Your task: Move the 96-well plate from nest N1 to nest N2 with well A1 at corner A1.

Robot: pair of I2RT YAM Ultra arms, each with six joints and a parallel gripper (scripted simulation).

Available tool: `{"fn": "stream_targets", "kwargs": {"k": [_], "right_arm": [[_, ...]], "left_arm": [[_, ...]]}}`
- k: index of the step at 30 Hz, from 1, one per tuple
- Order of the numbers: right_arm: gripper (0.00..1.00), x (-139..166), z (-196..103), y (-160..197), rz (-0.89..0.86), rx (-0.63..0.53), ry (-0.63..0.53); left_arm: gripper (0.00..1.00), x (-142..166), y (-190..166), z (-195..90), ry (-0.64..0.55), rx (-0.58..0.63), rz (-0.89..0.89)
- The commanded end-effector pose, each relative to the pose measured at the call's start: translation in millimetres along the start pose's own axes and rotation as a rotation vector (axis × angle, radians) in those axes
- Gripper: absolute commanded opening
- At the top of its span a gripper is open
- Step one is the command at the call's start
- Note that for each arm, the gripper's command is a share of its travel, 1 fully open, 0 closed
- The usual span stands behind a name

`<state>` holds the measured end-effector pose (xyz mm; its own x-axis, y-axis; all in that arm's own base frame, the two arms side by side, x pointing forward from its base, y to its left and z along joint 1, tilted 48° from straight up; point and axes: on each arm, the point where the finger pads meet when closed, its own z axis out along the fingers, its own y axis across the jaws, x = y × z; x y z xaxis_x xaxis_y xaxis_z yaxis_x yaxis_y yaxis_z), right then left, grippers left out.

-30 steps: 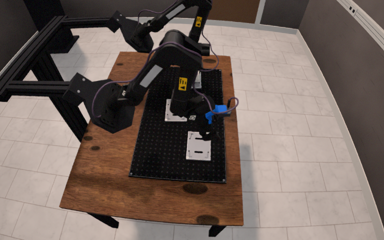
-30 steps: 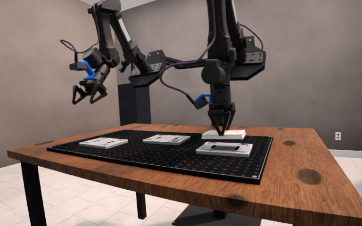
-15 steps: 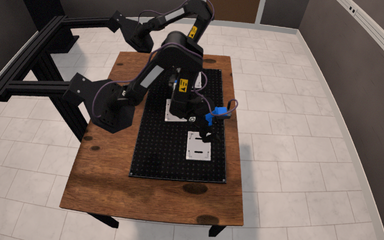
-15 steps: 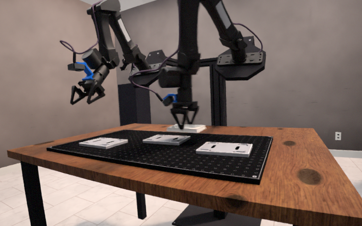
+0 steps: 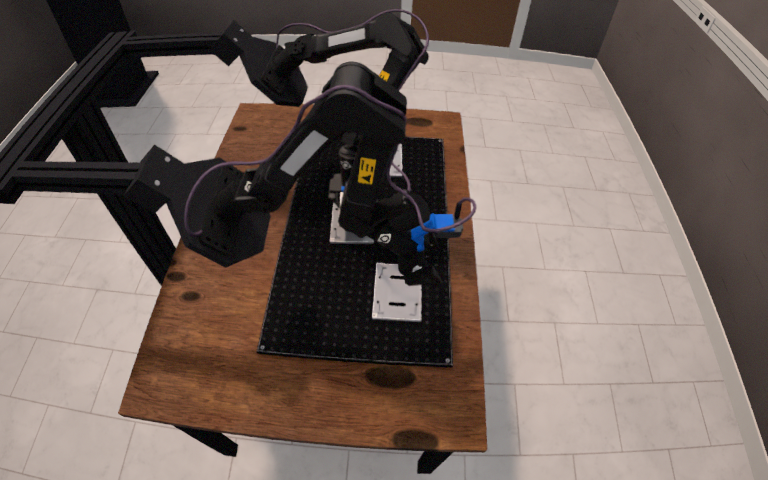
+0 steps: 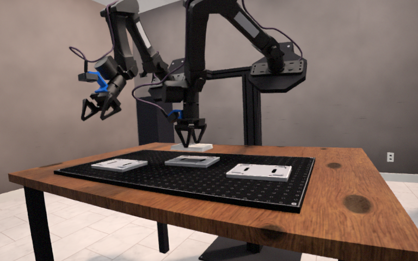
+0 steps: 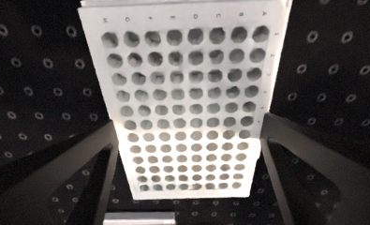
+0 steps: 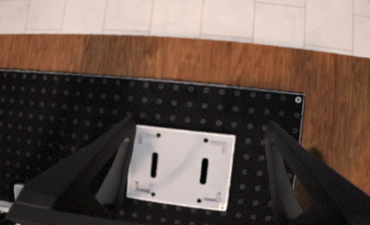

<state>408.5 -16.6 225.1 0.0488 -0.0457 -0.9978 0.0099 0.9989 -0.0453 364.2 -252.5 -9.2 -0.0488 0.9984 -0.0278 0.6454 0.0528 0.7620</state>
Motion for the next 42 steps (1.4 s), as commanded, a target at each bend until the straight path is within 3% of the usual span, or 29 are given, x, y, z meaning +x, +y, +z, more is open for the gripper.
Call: {"fn": "stream_targets", "kwargs": {"k": [1,7,12,27,42], "right_arm": [[1.00,5.4,-1.9,-4.7,0.004,0.014,0.005],[1.00,5.4,-1.9,-4.7,0.004,0.014,0.005],[1.00,5.4,-1.9,-4.7,0.004,0.014,0.005],[1.00,5.4,-1.9,-4.7,0.004,0.014,0.005],[1.00,5.4,-1.9,-4.7,0.004,0.014,0.005]], "left_arm": [[0.78,-8.1,-4.1,-0.7,0.011,0.008,0.000],[0.78,-10.6,-4.3,-0.3,0.003,0.004,0.000],[0.78,-4.5,-5.1,17.5,0.021,0.008,-0.008],[0.78,-16.9,1.6,11.8,-0.011,-0.005,-0.006],[0.78,-6.0,-4.2,17.0,0.006,0.008,-0.002]]}}
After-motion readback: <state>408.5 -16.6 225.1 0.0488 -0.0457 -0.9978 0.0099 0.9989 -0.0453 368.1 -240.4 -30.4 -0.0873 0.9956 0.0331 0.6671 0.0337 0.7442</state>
